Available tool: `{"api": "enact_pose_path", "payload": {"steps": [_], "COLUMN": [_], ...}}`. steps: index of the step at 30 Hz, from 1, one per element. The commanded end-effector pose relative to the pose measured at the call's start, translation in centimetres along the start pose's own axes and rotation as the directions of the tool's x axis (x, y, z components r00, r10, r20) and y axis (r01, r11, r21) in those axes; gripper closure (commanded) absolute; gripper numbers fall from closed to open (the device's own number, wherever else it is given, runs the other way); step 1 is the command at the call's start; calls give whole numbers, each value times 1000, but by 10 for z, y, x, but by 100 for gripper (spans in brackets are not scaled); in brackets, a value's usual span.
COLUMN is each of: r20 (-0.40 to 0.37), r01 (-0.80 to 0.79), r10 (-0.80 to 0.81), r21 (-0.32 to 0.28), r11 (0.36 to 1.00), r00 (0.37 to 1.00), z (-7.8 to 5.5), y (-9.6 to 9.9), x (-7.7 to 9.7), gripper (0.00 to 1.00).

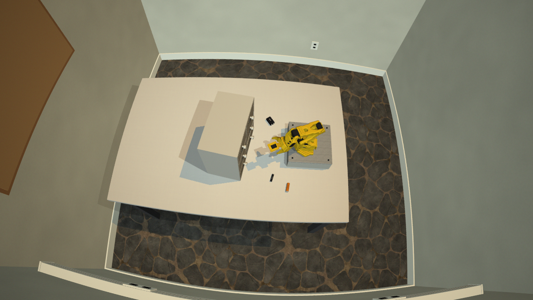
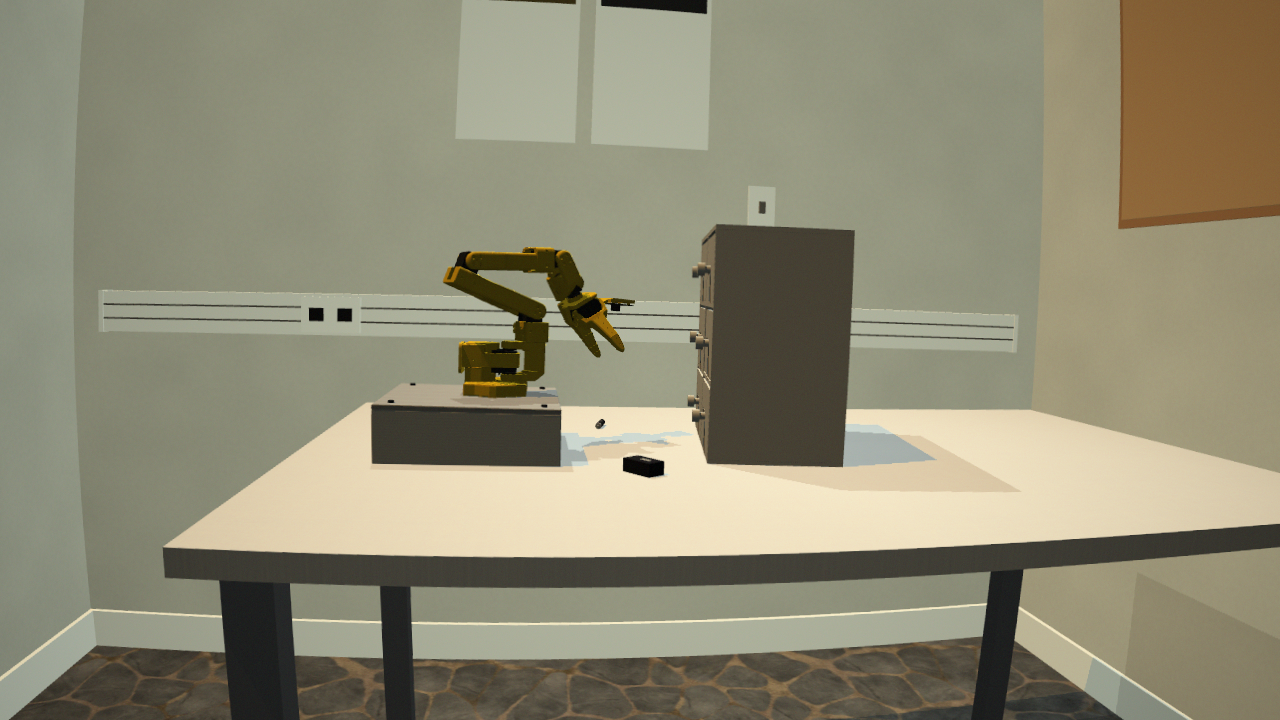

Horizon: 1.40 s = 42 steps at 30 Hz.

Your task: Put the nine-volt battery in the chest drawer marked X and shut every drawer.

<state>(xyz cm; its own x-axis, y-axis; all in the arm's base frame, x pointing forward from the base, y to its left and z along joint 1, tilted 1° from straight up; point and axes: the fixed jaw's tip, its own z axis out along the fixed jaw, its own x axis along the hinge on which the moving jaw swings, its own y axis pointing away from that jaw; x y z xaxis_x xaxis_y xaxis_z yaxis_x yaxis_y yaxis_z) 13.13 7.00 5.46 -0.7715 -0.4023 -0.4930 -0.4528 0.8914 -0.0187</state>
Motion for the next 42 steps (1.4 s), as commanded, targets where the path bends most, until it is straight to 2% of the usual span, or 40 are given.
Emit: {"api": "enact_pose_path", "payload": {"steps": [1, 26, 33, 41, 42], "r20": [17, 17, 184, 370, 370], "r01": [1, 1, 16, 32, 32], "r10": [-1, -1, -14, -20, -20], "r21": [4, 4, -8, -26, -26], "r11": [1000, 1000, 1000, 999, 999], "r00": [1000, 1000, 983, 929, 929], "z": [-3, -3, -4, -10, -10], "y": [-1, -1, 3, 10, 10], "x": [-2, -2, -34, -69, -69], "gripper": [50, 50, 54, 60, 60]}}
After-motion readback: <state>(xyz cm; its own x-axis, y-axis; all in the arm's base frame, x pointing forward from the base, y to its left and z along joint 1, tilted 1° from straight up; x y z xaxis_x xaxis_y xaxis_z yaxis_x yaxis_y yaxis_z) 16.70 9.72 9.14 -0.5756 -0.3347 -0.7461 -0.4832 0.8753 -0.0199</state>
